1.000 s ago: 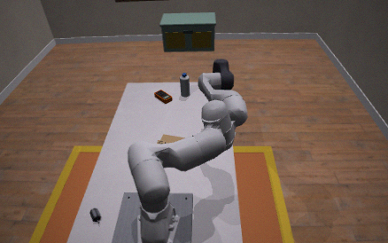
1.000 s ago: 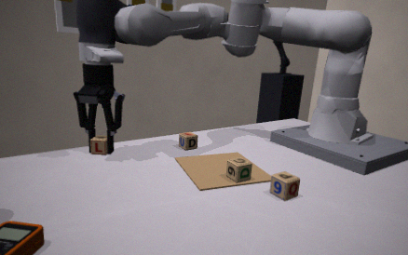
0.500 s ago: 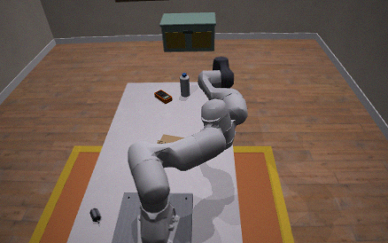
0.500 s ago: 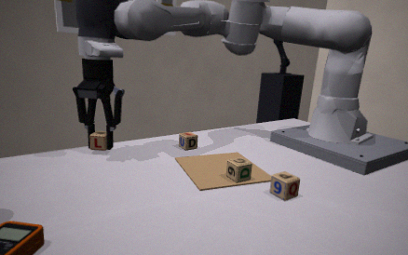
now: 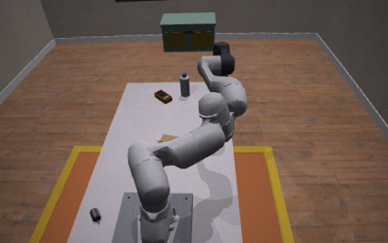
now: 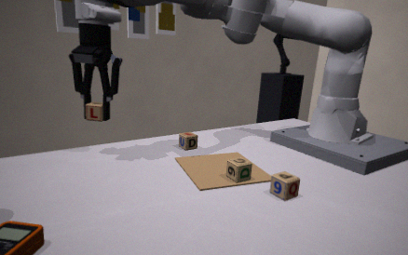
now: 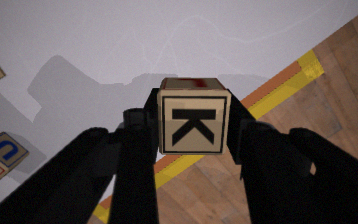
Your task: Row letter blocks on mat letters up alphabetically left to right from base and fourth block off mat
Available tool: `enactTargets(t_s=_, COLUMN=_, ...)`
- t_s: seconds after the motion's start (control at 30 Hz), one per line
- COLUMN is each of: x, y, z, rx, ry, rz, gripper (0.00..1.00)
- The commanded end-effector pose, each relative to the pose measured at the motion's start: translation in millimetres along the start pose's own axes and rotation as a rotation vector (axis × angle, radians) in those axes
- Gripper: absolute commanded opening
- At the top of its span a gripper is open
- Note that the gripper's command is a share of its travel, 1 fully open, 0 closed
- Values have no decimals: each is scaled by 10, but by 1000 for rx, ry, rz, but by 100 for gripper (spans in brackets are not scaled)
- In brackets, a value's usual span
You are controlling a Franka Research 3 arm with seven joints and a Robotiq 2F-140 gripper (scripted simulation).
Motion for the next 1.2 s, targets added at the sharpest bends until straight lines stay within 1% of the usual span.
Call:
enactTargets(t_s=0.0, x=-44, y=-22, z=-19, rx=-10, ry=-8, rz=19, gripper=33)
enactTargets(t_s=0.3, x=-44, y=-23, z=-19, rx=-10, ry=-8, rz=19, gripper=33)
enactTargets(t_s=0.4, x=-79, y=-43, z=-2, rx=-4, ry=-17, rz=19, gripper=33)
enactTargets(t_s=0.47, x=-155, y=-85, z=32, rx=8, ry=-35, rz=19, gripper=33)
enactTargets(t_s=0.53, x=-288, y=-157, z=87, rx=27, ry=-66, rz=18, gripper=33)
enactTargets(t_s=0.63, x=-619, y=-314, z=203, rx=61, ry=-139, rz=13, gripper=33)
enactTargets(t_s=0.7, x=-619, y=-314, z=203, rx=61, ry=-139, rz=13, gripper=33)
enactTargets(t_s=0.77, x=-932, y=-428, z=287, rx=81, ry=-203, rz=5, gripper=33)
enactTargets(t_s=0.83, x=-1311, y=-519, z=357, rx=93, ry=-275, rz=-3, gripper=33)
enactTargets(t_s=0.93, x=-1812, y=-561, z=402, rx=93, ry=-364, rz=-11, gripper=33)
enactTargets(t_s=1.03, x=-2334, y=-516, z=392, rx=76, ry=-450, rz=-13, gripper=33)
enactTargets(t_s=1.17, x=-2997, y=-341, z=289, rx=37, ry=-552, rz=-2, gripper=33)
Point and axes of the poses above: the point where the finger pads meet when closed, its own y axis out along the fingers, its own x axis across the jaws, z = x × y, the point moved 9 cm from there along -y, back along the fingers, and after that the axes turned 7 degrees about y, right-handed, at the moved point
